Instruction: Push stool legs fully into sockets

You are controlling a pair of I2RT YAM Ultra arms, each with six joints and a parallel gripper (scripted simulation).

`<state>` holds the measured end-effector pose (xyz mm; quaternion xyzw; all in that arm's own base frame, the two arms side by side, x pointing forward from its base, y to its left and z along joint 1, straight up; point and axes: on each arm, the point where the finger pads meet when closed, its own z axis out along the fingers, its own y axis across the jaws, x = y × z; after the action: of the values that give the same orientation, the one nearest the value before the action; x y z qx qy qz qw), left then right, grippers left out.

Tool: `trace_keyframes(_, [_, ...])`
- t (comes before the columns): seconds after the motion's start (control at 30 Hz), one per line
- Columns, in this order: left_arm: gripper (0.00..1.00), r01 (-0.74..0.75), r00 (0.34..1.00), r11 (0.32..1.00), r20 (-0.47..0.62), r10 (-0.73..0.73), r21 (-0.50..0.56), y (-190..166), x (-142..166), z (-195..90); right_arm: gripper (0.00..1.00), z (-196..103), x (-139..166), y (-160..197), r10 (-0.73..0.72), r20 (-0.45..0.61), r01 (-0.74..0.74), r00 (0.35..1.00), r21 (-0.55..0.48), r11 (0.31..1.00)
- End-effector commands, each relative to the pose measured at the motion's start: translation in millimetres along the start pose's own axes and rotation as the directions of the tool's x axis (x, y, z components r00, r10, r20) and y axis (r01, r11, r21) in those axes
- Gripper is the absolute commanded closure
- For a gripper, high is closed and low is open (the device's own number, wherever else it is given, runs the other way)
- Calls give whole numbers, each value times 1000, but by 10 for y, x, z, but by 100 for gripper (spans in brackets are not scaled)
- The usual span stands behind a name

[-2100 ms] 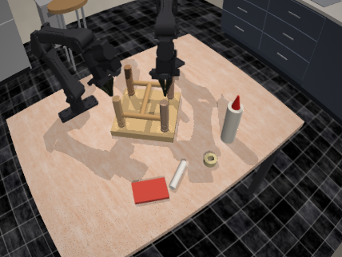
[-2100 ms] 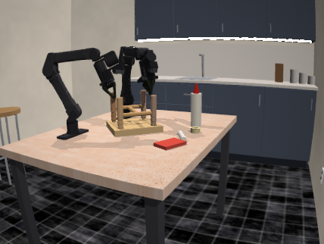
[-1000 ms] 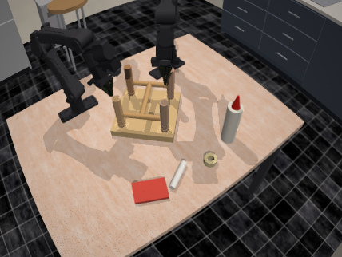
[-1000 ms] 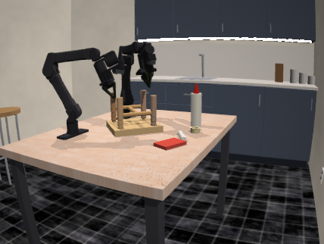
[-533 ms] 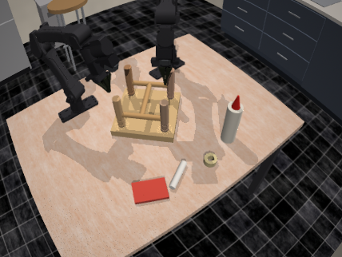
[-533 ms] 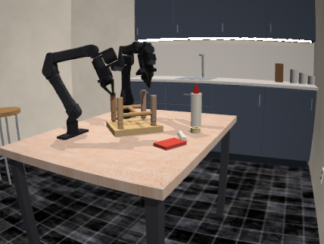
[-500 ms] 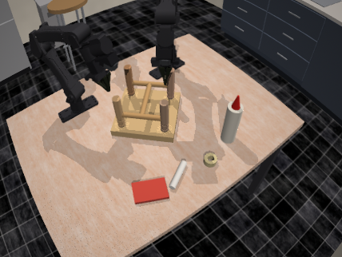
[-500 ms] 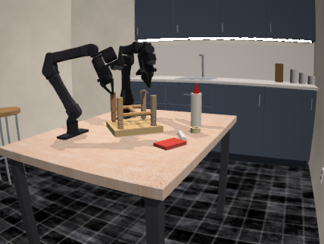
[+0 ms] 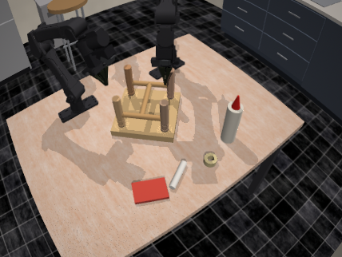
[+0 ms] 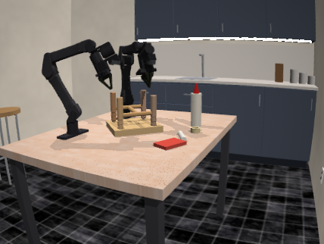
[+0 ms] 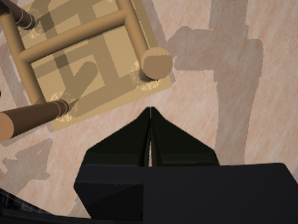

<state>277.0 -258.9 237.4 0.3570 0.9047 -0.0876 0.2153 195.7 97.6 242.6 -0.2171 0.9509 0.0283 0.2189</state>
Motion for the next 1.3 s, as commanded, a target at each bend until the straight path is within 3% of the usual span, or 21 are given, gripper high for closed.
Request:
trace_keyframes(0.0, [100, -7, 998, 1000, 58, 7, -2, -9, -162, -97, 100, -178, -136, -26, 15, 96, -15, 995, 4, 1000])
trace_keyframes(0.13, [100, -7, 998, 1000, 58, 7, -2, -9, -162, -97, 100, -129, -147, -21, 14, 77, -14, 997, 5, 1000])
trace_keyframes(0.2, [100, 11, 998, 1000, 70, -10, -13, 60, -75, -289, 100, -42, -131, 87, -32, 24, 33, 999, -24, 999])
trace_keyframes(0.23, [100, 12, 1000, 1000, 19, -12, -14, 62, 66, -173, 100, -30, -58, 114, -48, -12, 48, 999, -30, 998])
trace_keyframes(0.43, [100, 21, 999, 1000, 40, -21, -6, 61, 110, -330, 100, -86, -93, 284, -119, -15, 118, 993, -63, 991])
trace_keyframes(0.5, [100, 32, 999, 999, -5, -32, -13, 87, 308, -321, 100, -64, -85, 437, -183, -52, 177, 982, -98, 979])
trace_keyframes(0.73, [100, 54, 997, 998, -48, -55, -28, 159, 793, -582, 100, -158, 4, 1102, -451, -117, 417, 885, -231, 879])
trace_keyframes(0.9, [100, 68, 997, 997, -44, -70, -40, 195, 983, -697, 100, -203, 31, 1464, -564, -101, 520, 819, -285, 806])
trace_keyframes(1.2, [100, 76, 997, 996, -11, -77, -40, 198, 1006, -738, 100, -275, 31, 1595, -606, -66, 566, 793, -291, 771])
trace_keyframes(1.27, [100, 70, 997, 997, 31, -69, -40, 190, 915, -857, 100, -288, 45, 1631, -604, -66, 559, 795, -307, 770])
